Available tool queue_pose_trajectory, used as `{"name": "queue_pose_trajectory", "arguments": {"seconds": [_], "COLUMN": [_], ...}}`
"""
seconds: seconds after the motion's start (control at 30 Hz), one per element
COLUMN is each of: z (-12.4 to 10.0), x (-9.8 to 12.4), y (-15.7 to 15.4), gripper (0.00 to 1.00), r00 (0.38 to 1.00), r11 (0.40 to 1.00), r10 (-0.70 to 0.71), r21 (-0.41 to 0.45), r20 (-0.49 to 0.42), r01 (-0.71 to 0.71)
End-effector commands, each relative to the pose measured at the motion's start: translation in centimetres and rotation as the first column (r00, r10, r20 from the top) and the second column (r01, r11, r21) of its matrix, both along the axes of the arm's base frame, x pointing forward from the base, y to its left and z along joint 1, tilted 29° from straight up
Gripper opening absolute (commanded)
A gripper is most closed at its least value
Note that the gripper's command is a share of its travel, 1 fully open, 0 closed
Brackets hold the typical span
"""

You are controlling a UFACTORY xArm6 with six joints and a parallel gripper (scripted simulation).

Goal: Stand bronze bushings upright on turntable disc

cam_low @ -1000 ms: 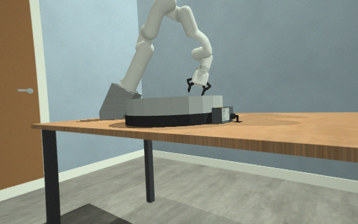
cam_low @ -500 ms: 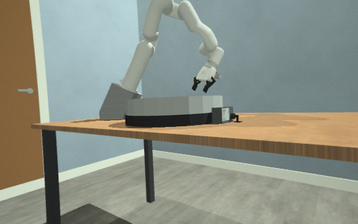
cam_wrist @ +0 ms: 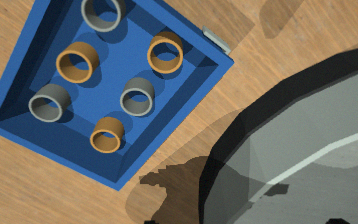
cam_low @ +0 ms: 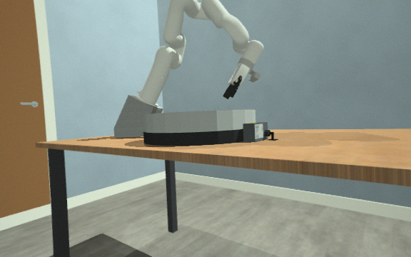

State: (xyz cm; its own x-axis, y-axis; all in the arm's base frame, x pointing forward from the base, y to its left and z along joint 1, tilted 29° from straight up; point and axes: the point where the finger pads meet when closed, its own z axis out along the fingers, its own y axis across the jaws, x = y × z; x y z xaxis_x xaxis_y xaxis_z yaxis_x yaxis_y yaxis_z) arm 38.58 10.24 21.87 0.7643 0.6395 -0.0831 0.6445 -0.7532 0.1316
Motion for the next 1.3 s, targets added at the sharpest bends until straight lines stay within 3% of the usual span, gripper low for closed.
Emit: {"name": "queue_pose_trajectory", "arguments": {"seconds": [0.0,0.07,0.1,0.17,0.2,0.27,0.3,0.57,0.63,0.67,0.8,1.13,1.2,1.23,1.27], "z": [1.5,1.5,2.2,2.2,3.0,3.0,2.3,0.4,0.4,-0.4,-1.9,-3.7,-3.7,-4.2,-4.7], "x": [1.2,1.2,1.4,1.4,1.4,1.4,0.9,-0.5,-0.5,-1.2,-2.8,-5.1,-5.1,-5.9,-6.6], "y": [-4.7,-4.7,-7.2,-7.2,-9.7,-9.7,-11.6,-15.0,-15.0,-16.6,-19.5,-23.2,-23.2,-24.2,-25.2], "gripper": [1.0,1.0,1.0,1.0,1.0,1.0,1.0,1.0,1.0,1.0,1.0,1.0,1.0,1.0,1.0], "r00": [0.963,0.963,0.922,0.893,0.875,0.831,0.808,0.576,0.576,0.474,0.346,-0.041,-0.041,-0.153,-0.186], "r11": [0.961,0.961,0.919,0.888,0.869,0.823,0.798,0.545,0.545,0.432,0.291,-0.141,-0.141,-0.266,-0.302], "r10": [-0.269,-0.269,-0.386,-0.451,-0.485,-0.557,-0.588,-0.812,-0.812,-0.871,-0.923,-0.956,-0.956,-0.932,-0.923], "r21": [0.063,0.063,0.09,0.105,0.113,0.131,0.148,0.233,0.233,0.26,0.285,0.332,0.332,0.338,0.336], "r20": [0.002,0.002,0.0,-0.004,-0.004,-0.011,-0.022,-0.096,-0.096,-0.13,-0.169,-0.292,-0.292,-0.328,-0.336], "r01": [0.268,0.268,0.385,0.448,0.482,0.553,0.585,0.806,0.806,0.864,0.913,0.933,0.933,0.903,0.892]}}
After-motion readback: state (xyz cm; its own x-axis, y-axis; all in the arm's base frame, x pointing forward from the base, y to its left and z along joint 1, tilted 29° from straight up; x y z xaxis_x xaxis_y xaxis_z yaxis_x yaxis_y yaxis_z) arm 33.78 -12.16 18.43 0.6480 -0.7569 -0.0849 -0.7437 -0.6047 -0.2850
